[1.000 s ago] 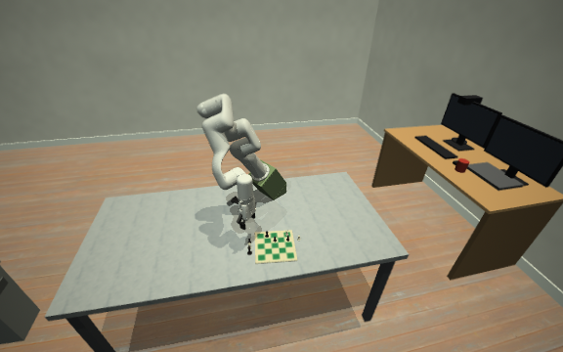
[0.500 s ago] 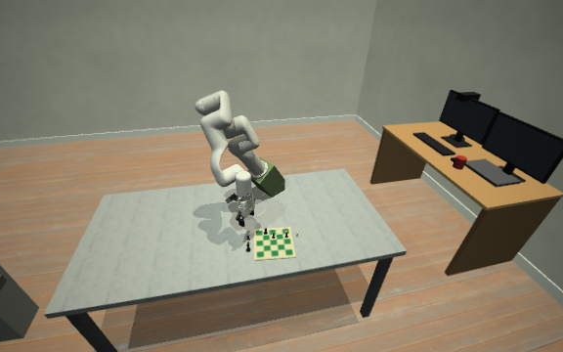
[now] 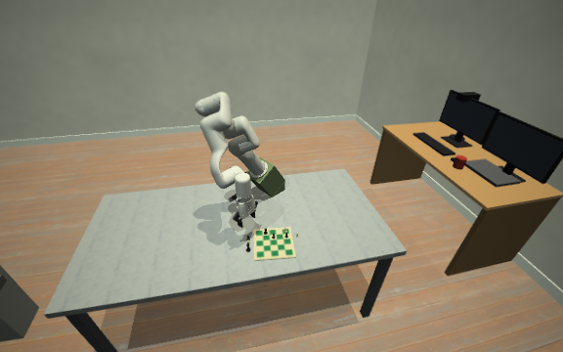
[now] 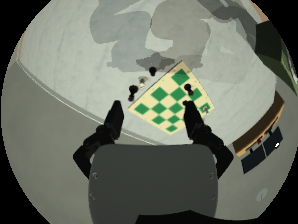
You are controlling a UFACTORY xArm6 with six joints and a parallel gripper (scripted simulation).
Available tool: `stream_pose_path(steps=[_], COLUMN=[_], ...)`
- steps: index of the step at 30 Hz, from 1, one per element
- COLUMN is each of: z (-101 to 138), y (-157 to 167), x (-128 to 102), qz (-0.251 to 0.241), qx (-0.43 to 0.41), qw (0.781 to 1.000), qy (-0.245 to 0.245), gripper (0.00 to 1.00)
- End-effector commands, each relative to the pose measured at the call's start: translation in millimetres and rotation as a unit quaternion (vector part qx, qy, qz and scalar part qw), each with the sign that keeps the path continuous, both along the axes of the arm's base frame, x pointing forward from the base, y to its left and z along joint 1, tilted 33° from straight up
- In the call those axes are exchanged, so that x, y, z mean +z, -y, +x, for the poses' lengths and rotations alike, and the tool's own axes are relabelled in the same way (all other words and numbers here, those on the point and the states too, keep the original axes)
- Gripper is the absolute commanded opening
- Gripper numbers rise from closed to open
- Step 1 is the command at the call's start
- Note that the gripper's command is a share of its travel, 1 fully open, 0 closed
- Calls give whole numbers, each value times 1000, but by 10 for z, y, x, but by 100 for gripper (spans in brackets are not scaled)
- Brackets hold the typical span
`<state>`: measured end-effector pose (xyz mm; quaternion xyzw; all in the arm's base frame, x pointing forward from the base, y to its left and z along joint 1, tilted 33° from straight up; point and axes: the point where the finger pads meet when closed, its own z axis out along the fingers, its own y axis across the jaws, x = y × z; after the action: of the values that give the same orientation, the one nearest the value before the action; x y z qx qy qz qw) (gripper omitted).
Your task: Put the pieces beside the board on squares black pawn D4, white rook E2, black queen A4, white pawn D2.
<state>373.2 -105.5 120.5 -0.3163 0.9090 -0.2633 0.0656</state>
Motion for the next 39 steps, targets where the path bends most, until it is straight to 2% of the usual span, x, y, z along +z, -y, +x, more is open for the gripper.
stream_pose_path(steps=[1, 5, 7, 8, 14, 22, 24, 25, 27, 28, 29, 39], z=[46, 73, 73, 79, 106, 118, 118, 119, 119, 119, 119, 119], y=[48, 89, 89, 98, 146, 173, 173, 174, 175, 175, 175, 175], x=[-69, -144, -144, -163, -270, -342, -342, -344, -346, -346, -346, -346], qz=[32, 61, 61, 79, 120, 164, 164, 172, 173, 173, 173, 173], qx=[-118, -191, -191, -243, -341, -469, -469, -509, -526, -526, -526, -526], qw=[990, 974, 974, 958, 916, 835, 835, 801, 784, 784, 784, 784], qy=[68, 103, 103, 130, 172, 235, 235, 264, 280, 280, 280, 280], gripper=[100, 100, 100, 100, 100, 100, 100, 100, 100, 100, 34, 34])
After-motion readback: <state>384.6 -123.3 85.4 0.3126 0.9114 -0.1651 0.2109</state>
